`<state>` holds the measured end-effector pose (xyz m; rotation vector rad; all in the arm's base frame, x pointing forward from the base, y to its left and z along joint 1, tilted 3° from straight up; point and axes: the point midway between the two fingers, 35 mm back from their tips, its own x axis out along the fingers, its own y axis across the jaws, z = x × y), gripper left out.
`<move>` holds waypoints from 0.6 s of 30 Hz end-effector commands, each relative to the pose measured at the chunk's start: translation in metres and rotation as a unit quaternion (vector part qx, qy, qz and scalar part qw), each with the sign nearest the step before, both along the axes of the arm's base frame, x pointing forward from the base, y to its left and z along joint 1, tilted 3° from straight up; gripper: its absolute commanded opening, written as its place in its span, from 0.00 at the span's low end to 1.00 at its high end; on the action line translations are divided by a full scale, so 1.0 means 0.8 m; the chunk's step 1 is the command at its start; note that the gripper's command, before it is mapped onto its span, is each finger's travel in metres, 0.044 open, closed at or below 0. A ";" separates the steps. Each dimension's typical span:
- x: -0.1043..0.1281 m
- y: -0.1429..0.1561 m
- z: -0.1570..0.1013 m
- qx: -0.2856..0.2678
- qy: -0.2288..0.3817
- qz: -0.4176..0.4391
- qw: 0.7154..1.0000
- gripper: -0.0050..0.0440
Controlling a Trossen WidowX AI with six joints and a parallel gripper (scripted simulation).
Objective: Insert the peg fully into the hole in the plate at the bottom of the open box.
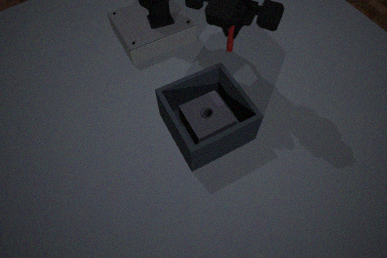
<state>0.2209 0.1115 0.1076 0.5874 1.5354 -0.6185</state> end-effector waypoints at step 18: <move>0.033 -0.039 0.011 -0.006 0.003 0.001 1.000 0.10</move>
